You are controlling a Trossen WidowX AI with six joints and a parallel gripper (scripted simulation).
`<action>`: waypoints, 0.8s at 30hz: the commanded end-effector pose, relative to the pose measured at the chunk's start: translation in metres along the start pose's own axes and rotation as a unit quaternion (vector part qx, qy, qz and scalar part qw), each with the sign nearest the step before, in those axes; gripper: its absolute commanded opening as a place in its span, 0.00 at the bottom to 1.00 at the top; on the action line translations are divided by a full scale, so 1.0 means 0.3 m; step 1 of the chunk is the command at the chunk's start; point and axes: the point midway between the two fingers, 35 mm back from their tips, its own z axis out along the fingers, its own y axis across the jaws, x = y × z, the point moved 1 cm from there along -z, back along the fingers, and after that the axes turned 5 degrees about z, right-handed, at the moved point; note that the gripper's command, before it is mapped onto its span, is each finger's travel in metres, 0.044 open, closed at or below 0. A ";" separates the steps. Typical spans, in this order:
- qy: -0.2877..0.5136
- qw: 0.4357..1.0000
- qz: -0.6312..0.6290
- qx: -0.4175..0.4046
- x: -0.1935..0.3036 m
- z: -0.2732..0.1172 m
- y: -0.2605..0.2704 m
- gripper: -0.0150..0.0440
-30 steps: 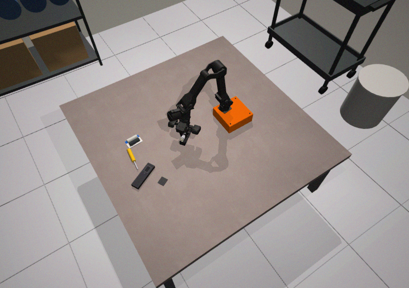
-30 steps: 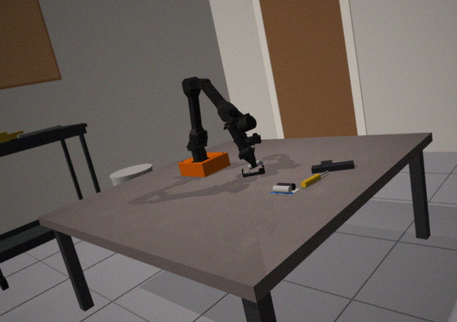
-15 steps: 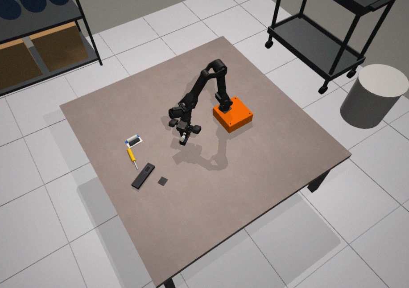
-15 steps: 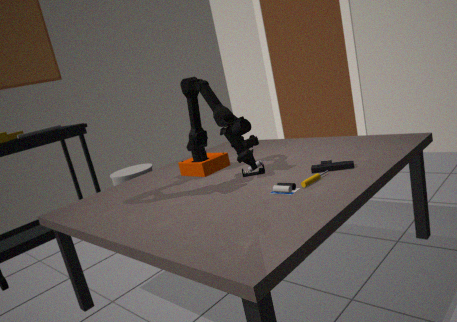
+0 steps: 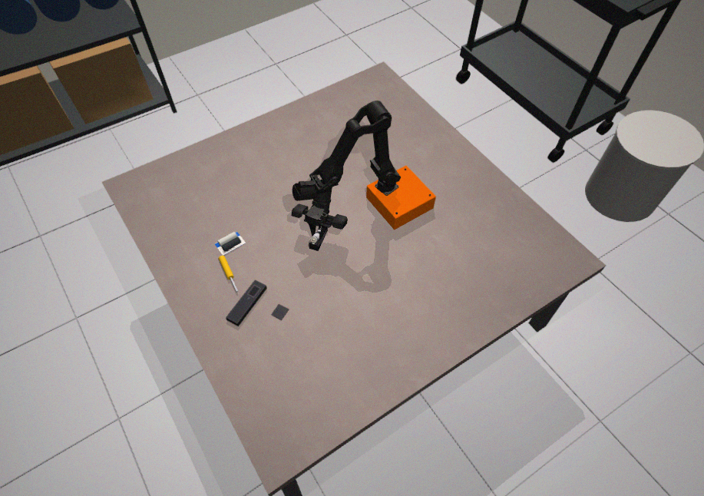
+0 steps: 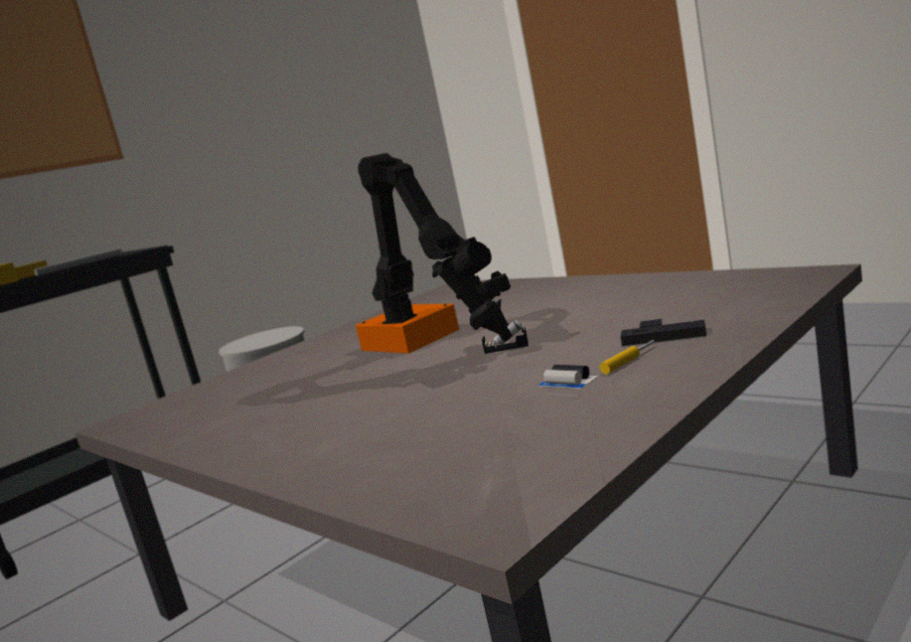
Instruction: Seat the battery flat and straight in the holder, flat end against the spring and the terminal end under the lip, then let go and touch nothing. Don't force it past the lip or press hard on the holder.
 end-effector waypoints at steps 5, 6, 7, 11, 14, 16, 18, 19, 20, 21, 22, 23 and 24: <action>-0.004 1.000 -0.003 -0.002 0.027 -0.006 -0.002 0.38; -0.004 1.000 -0.003 -0.002 0.031 -0.008 -0.002 0.38; -0.004 1.000 -0.003 -0.002 0.035 -0.009 -0.003 0.38; -0.004 1.000 -0.003 -0.002 0.049 -0.015 -0.003 0.38; -0.004 1.000 -0.003 -0.002 0.056 -0.019 -0.004 0.38; -0.004 1.000 -0.003 -0.002 0.061 -0.021 -0.004 0.38; -0.004 1.000 -0.003 -0.002 0.066 -0.024 -0.004 0.38; -0.004 1.000 -0.003 -0.002 0.066 -0.024 -0.004 0.38; -0.004 1.000 -0.003 -0.002 0.066 -0.023 -0.004 0.38; -0.003 1.000 -0.003 -0.002 0.066 -0.023 -0.004 0.38; -0.002 1.000 -0.003 -0.002 0.065 -0.022 -0.004 0.38; 0.000 1.000 -0.002 -0.002 0.065 -0.022 -0.005 0.38; 0.002 1.000 -0.002 -0.002 0.065 -0.021 -0.005 0.38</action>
